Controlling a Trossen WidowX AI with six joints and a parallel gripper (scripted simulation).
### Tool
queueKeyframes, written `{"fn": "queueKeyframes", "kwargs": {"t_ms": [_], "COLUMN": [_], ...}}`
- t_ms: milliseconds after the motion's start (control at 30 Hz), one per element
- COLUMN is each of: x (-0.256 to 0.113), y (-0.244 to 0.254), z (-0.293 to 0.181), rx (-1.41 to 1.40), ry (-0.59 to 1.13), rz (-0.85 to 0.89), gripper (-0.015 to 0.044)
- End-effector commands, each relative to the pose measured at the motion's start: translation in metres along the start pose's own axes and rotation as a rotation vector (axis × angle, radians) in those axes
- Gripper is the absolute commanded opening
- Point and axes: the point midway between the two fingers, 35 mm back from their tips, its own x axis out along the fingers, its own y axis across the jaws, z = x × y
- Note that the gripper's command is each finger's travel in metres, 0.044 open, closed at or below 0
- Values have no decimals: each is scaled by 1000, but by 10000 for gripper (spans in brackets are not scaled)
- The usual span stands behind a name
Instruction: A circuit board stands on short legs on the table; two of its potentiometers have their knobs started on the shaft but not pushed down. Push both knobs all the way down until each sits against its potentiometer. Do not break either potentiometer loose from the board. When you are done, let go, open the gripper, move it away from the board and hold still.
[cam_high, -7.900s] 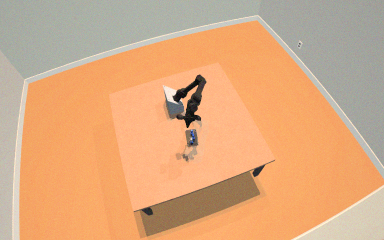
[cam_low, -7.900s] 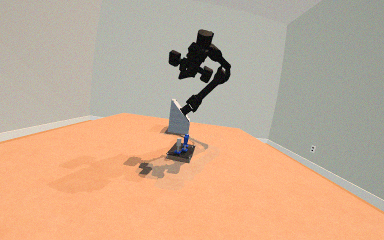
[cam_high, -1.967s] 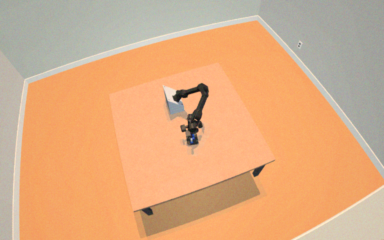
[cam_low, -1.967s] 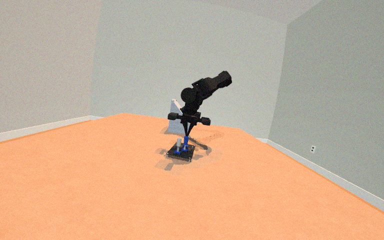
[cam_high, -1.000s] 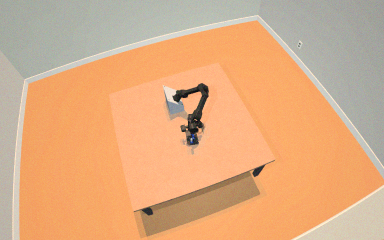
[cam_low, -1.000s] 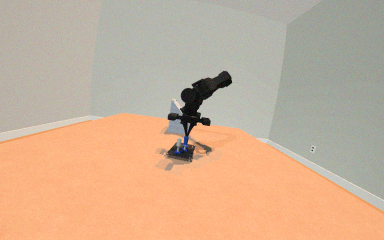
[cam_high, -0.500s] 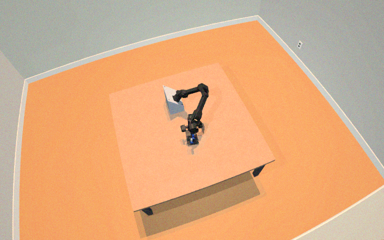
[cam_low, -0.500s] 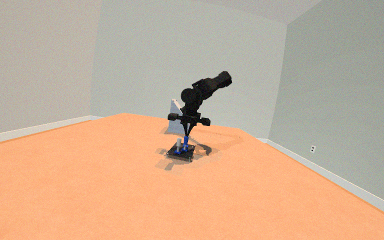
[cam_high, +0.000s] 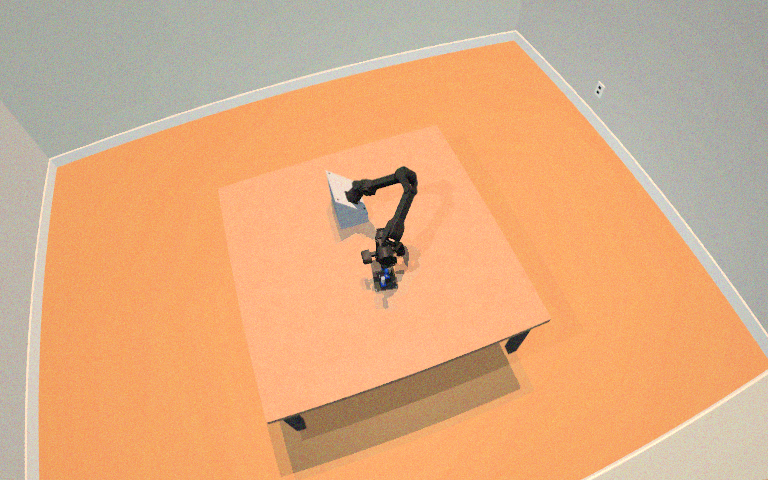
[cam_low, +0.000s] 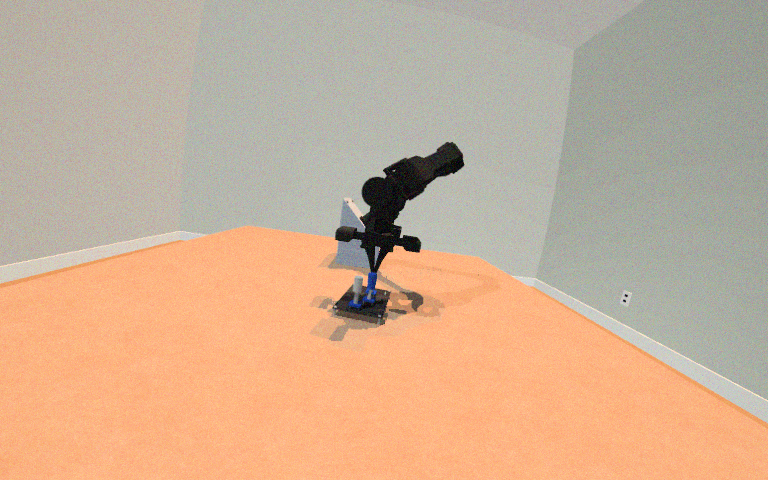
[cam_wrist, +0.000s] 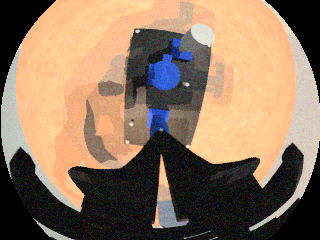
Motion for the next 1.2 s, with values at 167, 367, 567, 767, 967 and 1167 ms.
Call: {"fn": "queueKeyframes", "kwargs": {"t_ms": [167, 367, 567, 767, 967, 1167], "x": [5, 5, 6, 5, -4, -13], "y": [1, 1, 1, 1, 1, 1], "z": [-1, -1, -1, -1, 0, 0], "rx": [-2, -2, -2, -2, -2, -2], "ry": [7, 7, 7, 7, 7, 7], "rz": [2, 2, 2, 2, 1, 1], "gripper": [0, 0, 0, 0, 0, 0]}}
